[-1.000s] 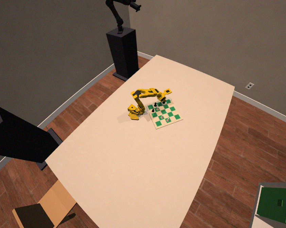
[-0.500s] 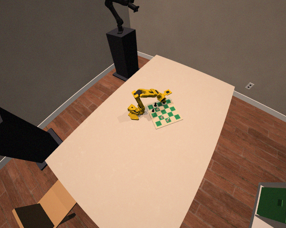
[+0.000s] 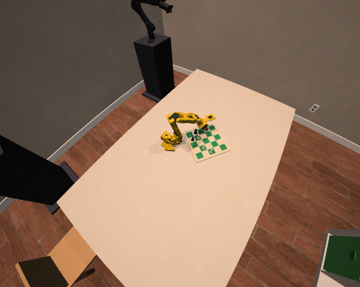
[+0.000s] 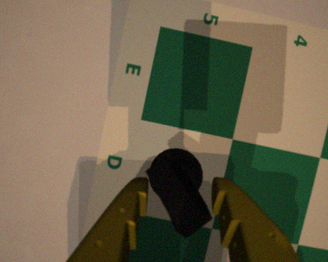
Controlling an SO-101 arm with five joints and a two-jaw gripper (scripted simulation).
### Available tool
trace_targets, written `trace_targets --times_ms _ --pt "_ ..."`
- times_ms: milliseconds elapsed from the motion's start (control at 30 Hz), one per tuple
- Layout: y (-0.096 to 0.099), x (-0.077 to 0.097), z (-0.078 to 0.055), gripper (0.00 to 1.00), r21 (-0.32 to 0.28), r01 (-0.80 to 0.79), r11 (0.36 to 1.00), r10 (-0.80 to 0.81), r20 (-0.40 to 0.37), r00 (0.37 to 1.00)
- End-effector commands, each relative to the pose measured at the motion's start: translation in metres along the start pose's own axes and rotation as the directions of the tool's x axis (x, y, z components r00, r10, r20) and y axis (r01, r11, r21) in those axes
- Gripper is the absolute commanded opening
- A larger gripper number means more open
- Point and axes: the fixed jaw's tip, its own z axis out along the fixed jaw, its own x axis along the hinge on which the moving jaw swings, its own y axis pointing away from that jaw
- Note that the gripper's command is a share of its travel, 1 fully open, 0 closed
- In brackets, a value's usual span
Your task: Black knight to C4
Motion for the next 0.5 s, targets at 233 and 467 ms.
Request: trace_targets --times_ms 233,467 --pt "0.0013 0.0069 0.0035 0.13 -0.003 -0.004 1.0 0.004 -0.024 1.0" --pt "-0.0001 0.0069 0.0035 0.13 0.0 -0.004 1.0 0.004 -0.024 1.0"
